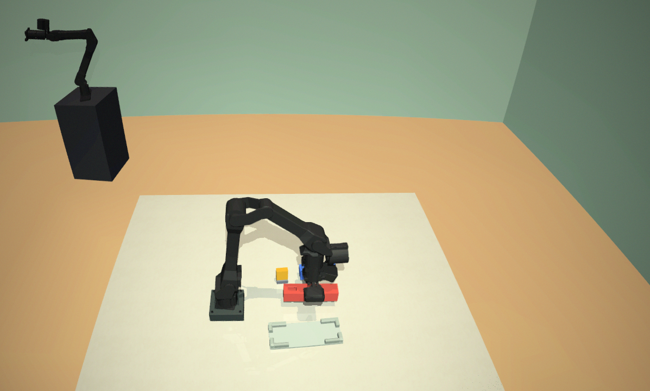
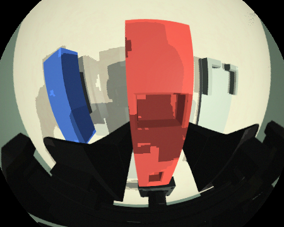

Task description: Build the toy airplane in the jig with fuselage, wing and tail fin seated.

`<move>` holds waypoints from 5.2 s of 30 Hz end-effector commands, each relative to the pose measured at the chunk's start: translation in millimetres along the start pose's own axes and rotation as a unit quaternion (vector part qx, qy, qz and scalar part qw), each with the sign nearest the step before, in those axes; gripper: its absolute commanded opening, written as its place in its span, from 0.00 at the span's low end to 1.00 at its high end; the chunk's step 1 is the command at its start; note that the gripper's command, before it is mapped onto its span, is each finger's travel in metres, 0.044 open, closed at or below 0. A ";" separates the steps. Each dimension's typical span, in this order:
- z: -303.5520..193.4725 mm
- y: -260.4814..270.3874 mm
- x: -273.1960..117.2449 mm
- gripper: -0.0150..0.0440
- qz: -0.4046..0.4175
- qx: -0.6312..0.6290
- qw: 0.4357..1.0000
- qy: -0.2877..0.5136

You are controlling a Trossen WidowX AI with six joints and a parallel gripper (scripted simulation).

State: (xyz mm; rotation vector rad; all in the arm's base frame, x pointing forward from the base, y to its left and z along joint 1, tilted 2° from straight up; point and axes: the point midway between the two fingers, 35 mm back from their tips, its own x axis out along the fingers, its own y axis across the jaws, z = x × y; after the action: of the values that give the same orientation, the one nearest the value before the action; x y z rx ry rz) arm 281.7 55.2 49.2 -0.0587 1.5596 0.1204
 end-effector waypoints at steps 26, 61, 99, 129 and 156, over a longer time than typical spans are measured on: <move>-4.8 0.1 -93.3 0.25 0.002 -0.002 1.000 -0.005; -12.8 -90.7 -51.0 0.25 -0.002 -0.030 1.000 -0.004; -31.9 -136.0 -27.5 0.58 -0.003 -0.045 0.999 -0.003; -32.1 -136.6 13.0 0.58 -0.003 -0.045 0.999 -0.003; -30.8 -136.9 10.8 1.00 -0.003 -0.045 0.999 -0.005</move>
State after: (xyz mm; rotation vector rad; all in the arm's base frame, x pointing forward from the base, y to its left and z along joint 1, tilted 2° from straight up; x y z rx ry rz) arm 266.6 -83.6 32.4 -0.1326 1.5438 0.1860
